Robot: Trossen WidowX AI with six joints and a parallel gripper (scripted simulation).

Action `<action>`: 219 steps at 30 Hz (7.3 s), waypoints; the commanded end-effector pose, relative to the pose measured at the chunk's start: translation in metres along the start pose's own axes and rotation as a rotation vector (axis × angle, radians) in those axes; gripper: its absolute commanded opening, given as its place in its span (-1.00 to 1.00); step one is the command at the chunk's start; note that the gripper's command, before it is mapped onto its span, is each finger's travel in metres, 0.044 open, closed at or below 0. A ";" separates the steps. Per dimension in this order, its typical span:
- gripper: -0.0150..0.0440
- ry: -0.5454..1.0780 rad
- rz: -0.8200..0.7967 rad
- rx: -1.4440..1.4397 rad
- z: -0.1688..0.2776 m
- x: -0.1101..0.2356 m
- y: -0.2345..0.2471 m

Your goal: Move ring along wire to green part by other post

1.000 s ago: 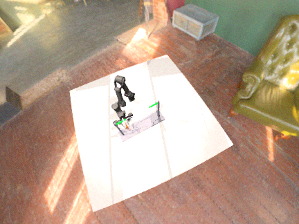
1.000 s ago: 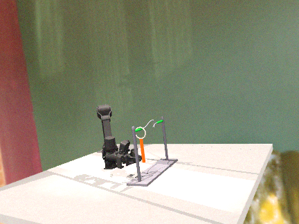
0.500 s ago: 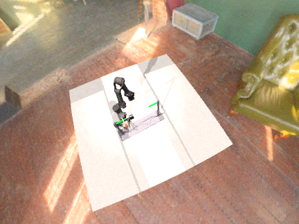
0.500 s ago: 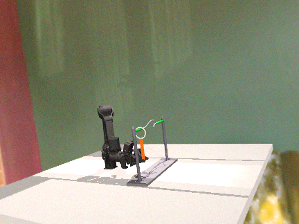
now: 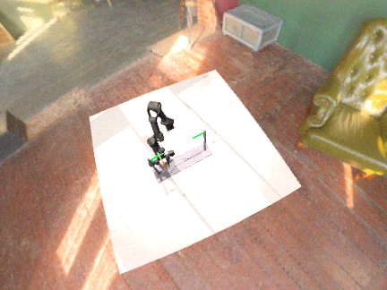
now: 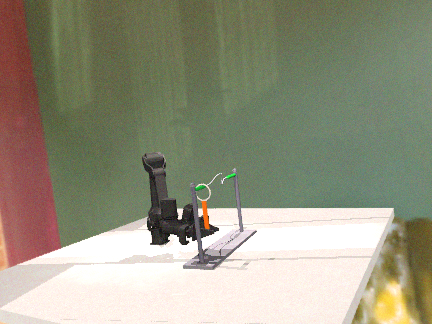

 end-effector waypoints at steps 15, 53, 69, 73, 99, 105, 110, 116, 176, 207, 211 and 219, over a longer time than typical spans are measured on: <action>-0.13 -0.001 0.000 0.001 0.000 -0.001 0.000; -1.00 -0.003 0.005 -0.001 -0.020 0.001 0.001; -1.00 -0.003 0.004 -0.002 -0.019 0.001 0.004; -1.00 -0.004 0.004 -0.002 -0.018 0.001 0.008; -1.00 -0.010 0.016 -0.028 -0.013 0.000 0.038; -1.00 0.015 0.028 -0.042 -0.014 0.003 0.043; -1.00 0.061 0.048 -0.067 -0.018 0.009 0.050; -1.00 0.118 0.074 -0.108 -0.023 0.015 0.060; -1.00 0.694 0.350 -0.685 -0.130 0.038 0.186; -1.00 0.777 0.340 0.306 -0.131 0.055 0.123; -1.00 0.773 0.329 0.440 -0.134 0.055 0.114; -1.00 0.771 0.304 0.704 -0.145 0.054 0.099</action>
Point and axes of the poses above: the point midway between the two fingers, 35 mm back from their tips, its own x axis back along the fingers, its own y axis across the jaws, z = x × y, the point moved 8 cm from there along x, back along the fingers, and after that the axes turned 10 degrees about -x, right-handed, at the moved point
